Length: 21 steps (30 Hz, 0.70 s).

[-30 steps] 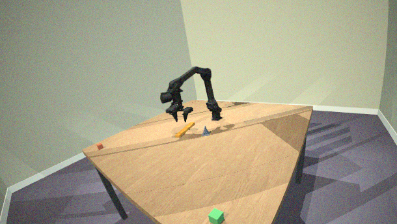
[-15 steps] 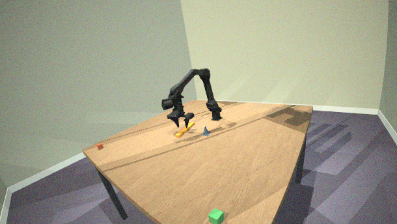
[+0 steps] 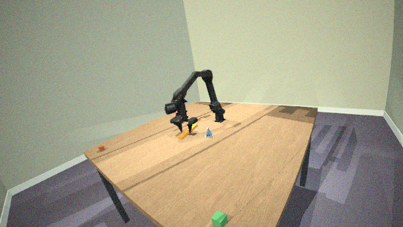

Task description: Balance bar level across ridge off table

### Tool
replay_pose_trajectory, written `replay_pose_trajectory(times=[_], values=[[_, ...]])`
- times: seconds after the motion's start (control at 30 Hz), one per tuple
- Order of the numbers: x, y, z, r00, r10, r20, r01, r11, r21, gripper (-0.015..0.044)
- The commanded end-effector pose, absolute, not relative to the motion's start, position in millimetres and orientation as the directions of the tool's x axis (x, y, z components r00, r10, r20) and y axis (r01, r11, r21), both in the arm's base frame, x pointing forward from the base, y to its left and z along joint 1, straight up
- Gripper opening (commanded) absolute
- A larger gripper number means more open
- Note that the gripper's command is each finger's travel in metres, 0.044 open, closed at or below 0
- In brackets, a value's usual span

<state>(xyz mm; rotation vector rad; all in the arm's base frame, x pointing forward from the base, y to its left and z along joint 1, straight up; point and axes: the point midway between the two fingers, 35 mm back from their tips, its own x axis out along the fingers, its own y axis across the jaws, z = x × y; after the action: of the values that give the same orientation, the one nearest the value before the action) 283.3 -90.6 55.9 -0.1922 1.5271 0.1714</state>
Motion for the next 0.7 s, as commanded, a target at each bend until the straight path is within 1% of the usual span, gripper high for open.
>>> replay_pose_trajectory(times=[0.0, 0.53, 0.67], values=[[280.4, -90.3, 47.4, 0.025, -0.008, -1.000, -0.236, 0.972, -0.014, 0.0315], [280.4, -90.3, 47.4, 0.025, -0.008, -1.000, -0.236, 0.972, -0.014, 0.0315], [281.5, -90.1, 48.8, 0.029, -0.006, -1.000, -0.231, 0.973, -0.013, 0.0210]])
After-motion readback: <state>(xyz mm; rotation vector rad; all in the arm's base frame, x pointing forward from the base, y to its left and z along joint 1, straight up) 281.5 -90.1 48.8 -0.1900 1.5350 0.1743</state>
